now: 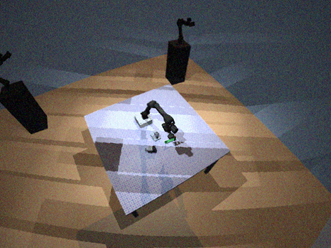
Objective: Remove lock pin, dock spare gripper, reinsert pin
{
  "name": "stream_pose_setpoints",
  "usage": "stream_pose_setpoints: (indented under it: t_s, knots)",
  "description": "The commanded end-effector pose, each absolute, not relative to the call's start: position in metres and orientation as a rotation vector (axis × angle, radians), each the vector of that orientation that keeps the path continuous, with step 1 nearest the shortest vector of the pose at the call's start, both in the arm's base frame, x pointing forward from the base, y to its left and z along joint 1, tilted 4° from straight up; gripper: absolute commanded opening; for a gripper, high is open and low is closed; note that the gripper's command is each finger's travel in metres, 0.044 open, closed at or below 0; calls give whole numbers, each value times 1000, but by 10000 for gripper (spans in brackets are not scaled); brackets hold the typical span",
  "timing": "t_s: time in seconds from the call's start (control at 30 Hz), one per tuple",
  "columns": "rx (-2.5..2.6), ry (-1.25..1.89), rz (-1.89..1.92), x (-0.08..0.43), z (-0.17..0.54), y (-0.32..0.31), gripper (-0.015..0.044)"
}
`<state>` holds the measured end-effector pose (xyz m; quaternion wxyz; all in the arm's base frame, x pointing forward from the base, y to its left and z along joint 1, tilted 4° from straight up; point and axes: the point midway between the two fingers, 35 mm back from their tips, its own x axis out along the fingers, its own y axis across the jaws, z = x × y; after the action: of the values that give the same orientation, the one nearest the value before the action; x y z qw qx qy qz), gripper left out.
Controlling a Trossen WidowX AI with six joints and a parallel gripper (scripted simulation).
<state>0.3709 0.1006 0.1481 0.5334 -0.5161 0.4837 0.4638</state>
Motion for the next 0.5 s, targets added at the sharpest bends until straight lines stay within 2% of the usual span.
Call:
stream_pose_setpoints:
  t_s: [0.0,0.2,0.47]
  knots:
    - [-1206,1364,926,386,133,33,440]
    - [-1263,1710,617,392,126,-79,440]
    - [-1265,1722,607,393,119,-83,440]
